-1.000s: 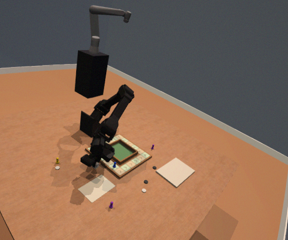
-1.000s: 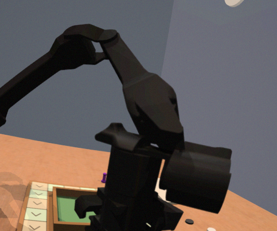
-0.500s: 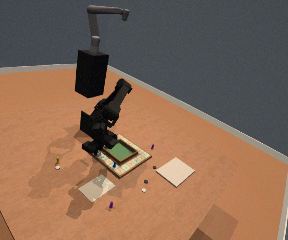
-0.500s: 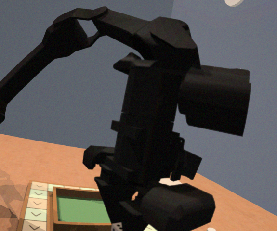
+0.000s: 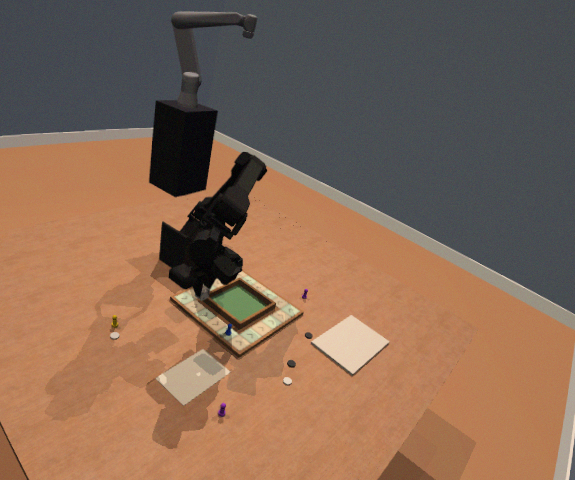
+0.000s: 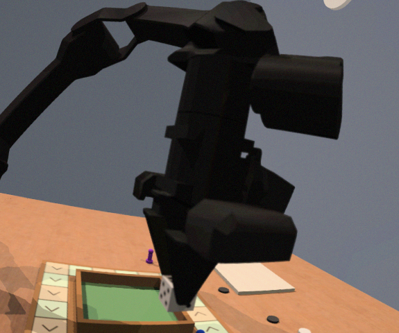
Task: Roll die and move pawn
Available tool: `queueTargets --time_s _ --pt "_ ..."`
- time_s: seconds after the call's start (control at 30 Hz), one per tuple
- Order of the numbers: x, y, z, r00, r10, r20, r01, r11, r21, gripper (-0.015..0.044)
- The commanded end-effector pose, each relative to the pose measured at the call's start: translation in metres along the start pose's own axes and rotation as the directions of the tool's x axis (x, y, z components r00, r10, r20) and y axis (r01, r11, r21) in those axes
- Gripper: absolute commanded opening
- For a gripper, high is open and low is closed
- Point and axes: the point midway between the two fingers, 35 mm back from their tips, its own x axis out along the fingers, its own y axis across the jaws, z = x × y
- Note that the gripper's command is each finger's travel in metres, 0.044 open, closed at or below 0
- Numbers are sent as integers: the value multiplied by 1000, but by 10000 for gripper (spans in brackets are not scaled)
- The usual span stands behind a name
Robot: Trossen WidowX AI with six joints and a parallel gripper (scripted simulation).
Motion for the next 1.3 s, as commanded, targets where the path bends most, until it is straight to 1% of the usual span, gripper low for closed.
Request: queueTargets --time_s 0.0,0.3,0.6,0.9,1.27 --pt "1 11 4 1000 -3 4 2 995 96 0" --pt "5 37 10 1000 -5 4 3 937 349 0" --pt "10 64 14 1000 -6 5 2 817 577 0" --pt "16 90 15 1000 -4 5 -1 642 766 0" --pt "25 121 13 1000 1 5 -5 373 928 0"
